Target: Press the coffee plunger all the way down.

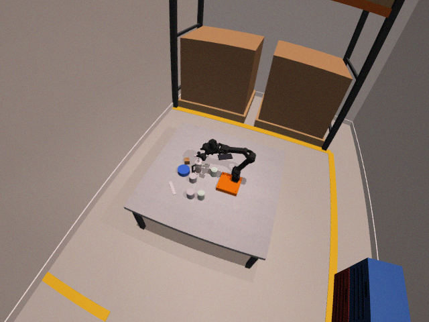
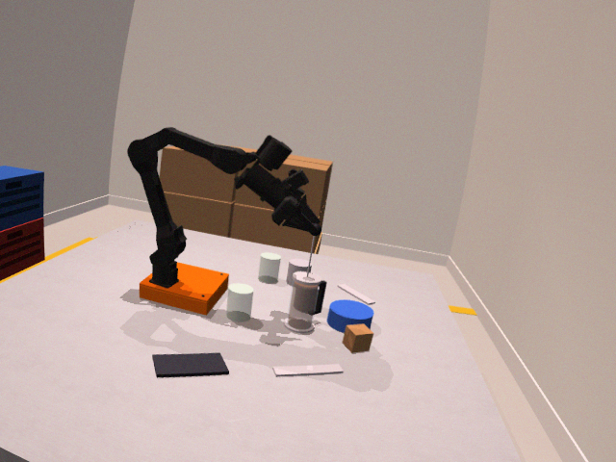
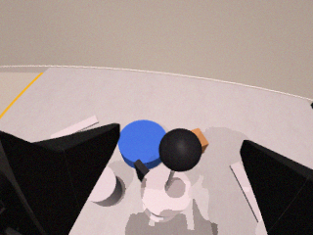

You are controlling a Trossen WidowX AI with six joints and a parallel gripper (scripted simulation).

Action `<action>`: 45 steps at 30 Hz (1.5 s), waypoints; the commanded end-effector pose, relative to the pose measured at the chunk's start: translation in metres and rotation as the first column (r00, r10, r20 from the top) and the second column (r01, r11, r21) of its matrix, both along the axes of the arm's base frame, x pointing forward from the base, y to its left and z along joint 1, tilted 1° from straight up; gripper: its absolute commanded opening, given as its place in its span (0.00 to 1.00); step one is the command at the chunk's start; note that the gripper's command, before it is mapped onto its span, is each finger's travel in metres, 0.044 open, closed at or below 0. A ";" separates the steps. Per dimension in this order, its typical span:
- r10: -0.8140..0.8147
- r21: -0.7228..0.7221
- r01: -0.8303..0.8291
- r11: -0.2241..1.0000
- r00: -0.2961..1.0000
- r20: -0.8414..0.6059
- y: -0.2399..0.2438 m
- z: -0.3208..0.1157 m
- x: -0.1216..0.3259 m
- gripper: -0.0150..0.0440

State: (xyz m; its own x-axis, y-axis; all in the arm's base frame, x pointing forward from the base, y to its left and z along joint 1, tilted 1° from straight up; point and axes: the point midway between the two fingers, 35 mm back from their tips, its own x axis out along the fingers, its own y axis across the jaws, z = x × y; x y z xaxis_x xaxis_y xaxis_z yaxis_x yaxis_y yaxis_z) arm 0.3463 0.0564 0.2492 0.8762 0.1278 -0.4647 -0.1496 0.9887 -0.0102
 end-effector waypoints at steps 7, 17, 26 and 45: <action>0.002 -0.004 -0.002 1.000 1.000 -0.009 0.000 -0.005 0.002 0.60; 0.002 -0.004 -0.002 1.000 1.000 -0.009 0.000 -0.005 0.002 0.45; 0.002 -0.004 -0.002 1.000 1.000 -0.009 0.001 -0.012 0.004 0.45; 0.002 -0.004 -0.002 1.000 1.000 -0.008 0.001 -0.043 0.010 0.45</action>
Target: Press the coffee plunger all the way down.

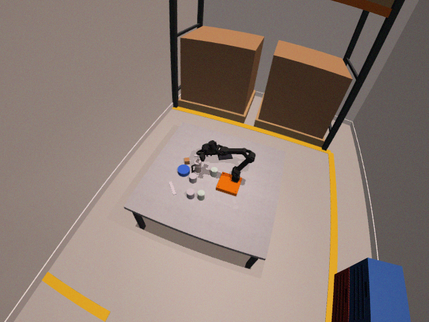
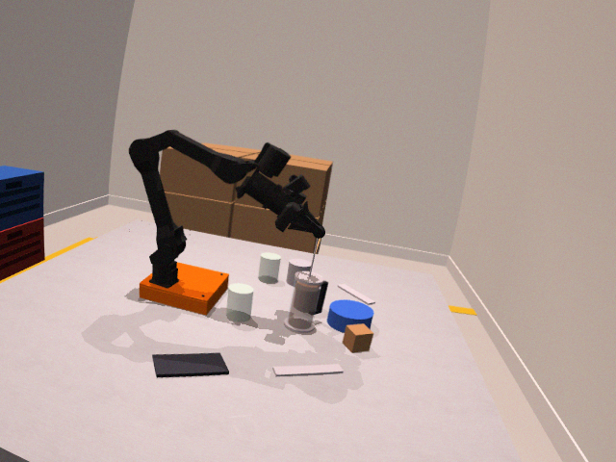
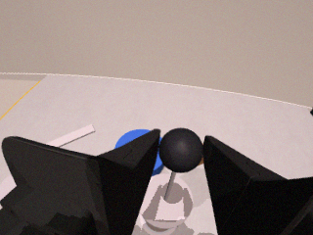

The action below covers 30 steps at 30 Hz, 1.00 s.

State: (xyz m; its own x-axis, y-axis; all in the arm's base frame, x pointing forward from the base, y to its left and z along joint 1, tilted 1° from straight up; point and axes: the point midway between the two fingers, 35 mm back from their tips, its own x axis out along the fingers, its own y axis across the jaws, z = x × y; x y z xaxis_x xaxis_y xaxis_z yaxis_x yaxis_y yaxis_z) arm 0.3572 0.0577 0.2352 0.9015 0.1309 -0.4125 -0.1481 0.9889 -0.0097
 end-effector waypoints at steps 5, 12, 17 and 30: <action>0.002 -0.013 -0.003 1.000 0.998 -0.066 0.000 -0.037 0.000 0.45; 0.002 -0.013 -0.003 1.000 0.998 -0.066 0.000 -0.049 0.002 0.45; 0.002 -0.013 -0.003 1.000 0.998 -0.066 0.000 -0.057 0.003 0.45; 0.002 -0.013 -0.003 1.000 0.998 -0.065 0.000 -0.079 0.007 0.45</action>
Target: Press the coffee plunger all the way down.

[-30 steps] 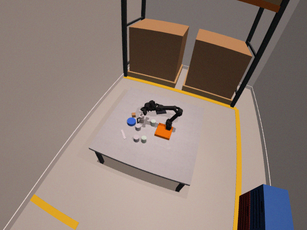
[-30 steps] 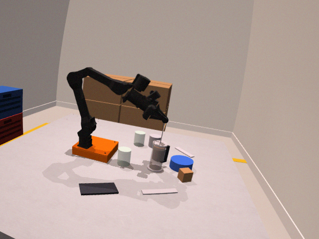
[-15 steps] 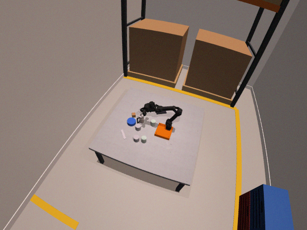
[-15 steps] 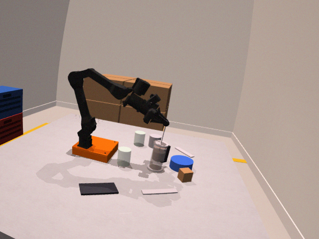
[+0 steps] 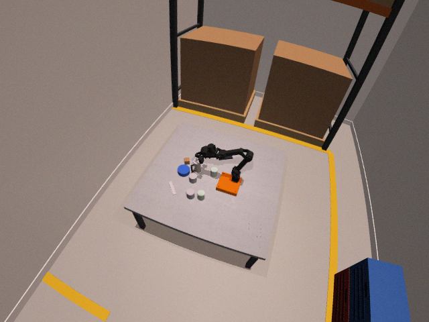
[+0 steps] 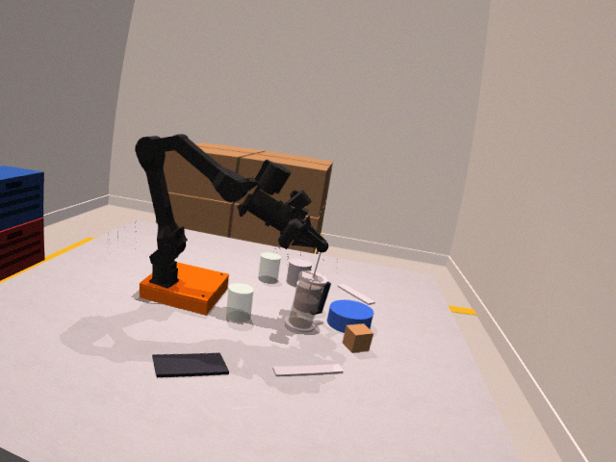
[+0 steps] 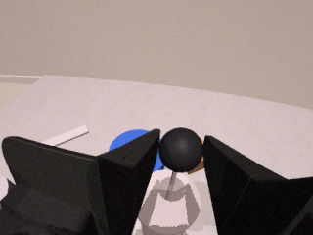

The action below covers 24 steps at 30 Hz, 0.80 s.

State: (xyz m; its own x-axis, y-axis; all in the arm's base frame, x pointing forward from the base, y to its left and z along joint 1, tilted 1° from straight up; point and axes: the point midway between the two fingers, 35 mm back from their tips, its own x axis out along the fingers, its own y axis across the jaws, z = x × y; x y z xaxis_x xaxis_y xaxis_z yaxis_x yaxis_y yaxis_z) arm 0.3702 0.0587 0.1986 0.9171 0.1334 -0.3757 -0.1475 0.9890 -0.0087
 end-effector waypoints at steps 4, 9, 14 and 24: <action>0.002 -0.020 -0.004 1.000 0.995 -0.104 -0.001 -0.048 -0.004 0.45; 0.002 -0.020 -0.004 1.000 0.995 -0.104 -0.001 -0.053 0.001 0.45; 0.002 -0.020 -0.004 1.000 0.995 -0.104 0.000 -0.053 0.006 0.45; 0.002 -0.020 -0.004 1.000 0.995 -0.103 0.000 -0.051 0.010 0.45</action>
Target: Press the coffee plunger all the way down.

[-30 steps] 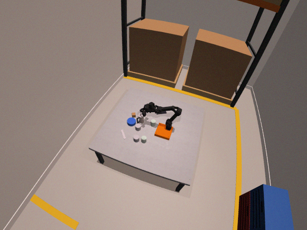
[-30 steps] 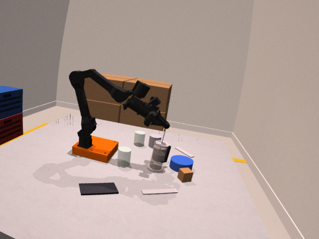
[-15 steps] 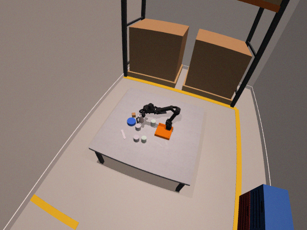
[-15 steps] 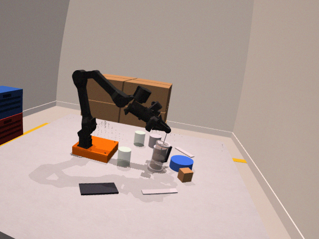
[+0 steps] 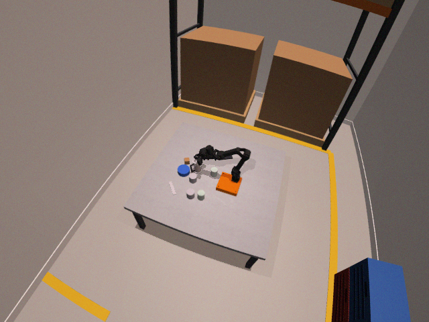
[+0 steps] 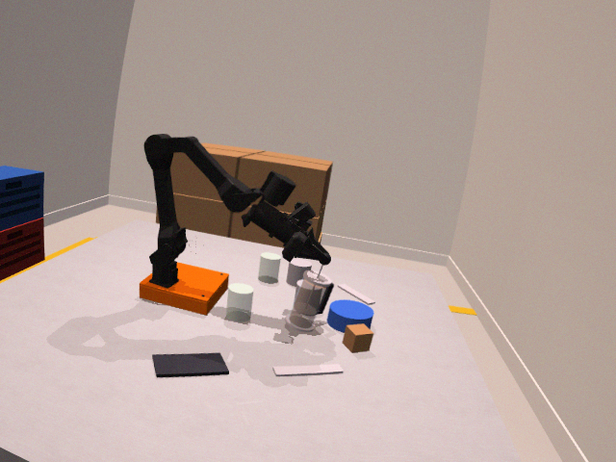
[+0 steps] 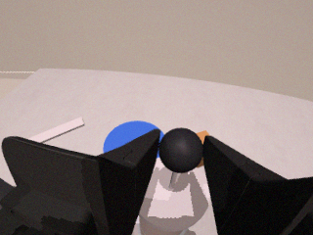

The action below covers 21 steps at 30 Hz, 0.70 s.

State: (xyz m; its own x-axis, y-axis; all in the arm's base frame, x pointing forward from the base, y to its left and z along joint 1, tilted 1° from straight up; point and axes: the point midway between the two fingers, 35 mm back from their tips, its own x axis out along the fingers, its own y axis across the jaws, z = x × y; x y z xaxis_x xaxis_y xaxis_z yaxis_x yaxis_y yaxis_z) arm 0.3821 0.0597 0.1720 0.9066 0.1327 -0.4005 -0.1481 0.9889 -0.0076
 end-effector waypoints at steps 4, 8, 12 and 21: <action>0.002 -0.017 -0.003 1.000 0.997 -0.077 0.000 -0.024 -0.002 0.45; 0.002 -0.017 -0.003 1.000 0.997 -0.076 0.000 -0.023 -0.001 0.45; 0.002 -0.017 -0.003 1.000 0.997 -0.076 0.000 -0.023 0.000 0.45; 0.002 -0.017 -0.003 1.000 0.997 -0.076 0.000 -0.022 0.001 0.45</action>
